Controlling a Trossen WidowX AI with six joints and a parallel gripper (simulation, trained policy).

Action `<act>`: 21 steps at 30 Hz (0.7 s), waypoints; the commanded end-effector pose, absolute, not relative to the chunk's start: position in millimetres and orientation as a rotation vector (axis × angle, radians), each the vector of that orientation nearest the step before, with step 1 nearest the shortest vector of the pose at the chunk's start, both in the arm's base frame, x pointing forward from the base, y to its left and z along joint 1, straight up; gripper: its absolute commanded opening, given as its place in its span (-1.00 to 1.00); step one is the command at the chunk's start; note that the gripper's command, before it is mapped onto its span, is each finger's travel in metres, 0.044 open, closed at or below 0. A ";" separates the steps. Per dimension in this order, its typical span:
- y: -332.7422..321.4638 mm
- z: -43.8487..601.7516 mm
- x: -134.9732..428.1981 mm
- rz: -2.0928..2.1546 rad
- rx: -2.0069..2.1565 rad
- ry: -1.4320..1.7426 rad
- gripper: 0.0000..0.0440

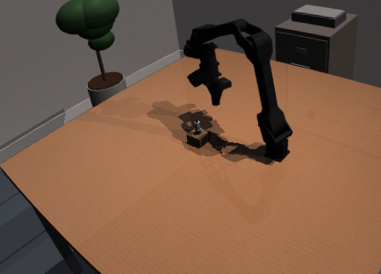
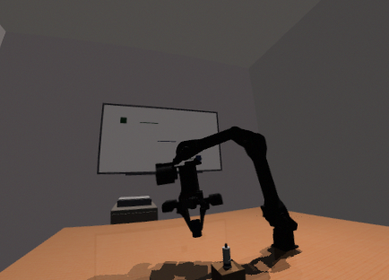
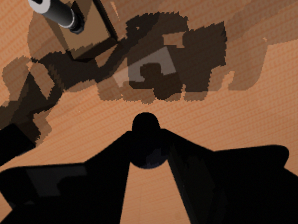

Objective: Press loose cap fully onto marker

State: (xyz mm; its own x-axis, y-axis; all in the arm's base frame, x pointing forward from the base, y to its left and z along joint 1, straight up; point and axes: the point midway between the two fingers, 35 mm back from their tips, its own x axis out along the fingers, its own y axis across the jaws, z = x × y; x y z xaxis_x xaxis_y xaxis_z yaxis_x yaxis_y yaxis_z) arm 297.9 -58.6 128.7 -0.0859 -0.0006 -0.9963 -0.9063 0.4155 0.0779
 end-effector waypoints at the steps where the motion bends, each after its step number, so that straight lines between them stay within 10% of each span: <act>1: -40.6 136.8 299.5 0.950 -0.872 1.439 -0.71; 21: 53.2 156.7 280.9 1.059 -0.970 1.399 -0.91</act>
State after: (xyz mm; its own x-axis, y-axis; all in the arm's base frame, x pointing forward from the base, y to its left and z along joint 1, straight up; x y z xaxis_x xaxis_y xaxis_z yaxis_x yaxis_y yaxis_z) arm 284.2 41.5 153.7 -0.0891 -0.0019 -0.9960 -0.9556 0.2822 0.0849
